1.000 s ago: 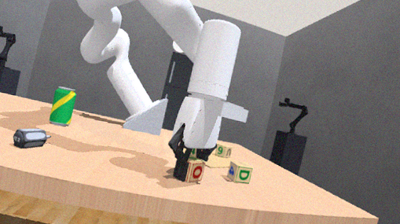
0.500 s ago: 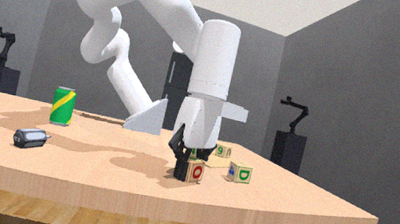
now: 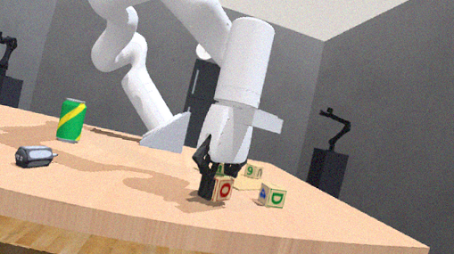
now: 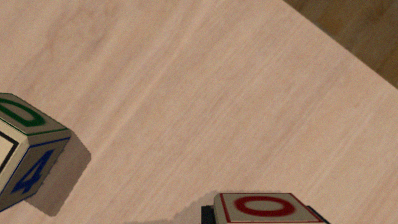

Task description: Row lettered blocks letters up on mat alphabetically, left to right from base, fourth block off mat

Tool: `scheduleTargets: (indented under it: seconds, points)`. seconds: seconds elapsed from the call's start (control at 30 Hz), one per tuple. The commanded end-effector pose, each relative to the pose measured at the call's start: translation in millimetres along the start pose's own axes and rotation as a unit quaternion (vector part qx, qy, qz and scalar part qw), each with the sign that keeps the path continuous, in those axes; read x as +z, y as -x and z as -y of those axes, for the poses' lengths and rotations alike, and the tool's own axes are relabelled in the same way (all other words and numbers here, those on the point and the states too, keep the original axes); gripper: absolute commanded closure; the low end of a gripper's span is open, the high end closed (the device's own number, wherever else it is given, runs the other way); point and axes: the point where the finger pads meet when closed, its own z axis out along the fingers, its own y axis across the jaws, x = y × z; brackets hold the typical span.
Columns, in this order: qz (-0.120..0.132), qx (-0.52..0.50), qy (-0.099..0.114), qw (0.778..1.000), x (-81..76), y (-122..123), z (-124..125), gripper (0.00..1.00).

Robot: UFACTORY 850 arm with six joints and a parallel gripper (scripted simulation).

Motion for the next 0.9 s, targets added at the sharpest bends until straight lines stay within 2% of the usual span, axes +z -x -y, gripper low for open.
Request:
scheduleTargets:
  seconds: [0.0, 0.2, 0.3, 0.5, 0.87]
  points:
    - [-0.002, 0.001, 0.0, 1.0, -25.4, -1, -1, 0.56]
    - [-0.002, 0.001, 0.0, 1.0, -69.9, -1, -1, 0.56]
    - [-0.002, 0.001, 0.0, 1.0, -84.8, -1, -1, 0.56]
    - [-0.002, 0.001, 0.0, 1.0, -91.5, -1, -1, 0.56]
    - [-0.002, 0.005, 0.0, 1.0, -91.7, -1, 1, 0.56]
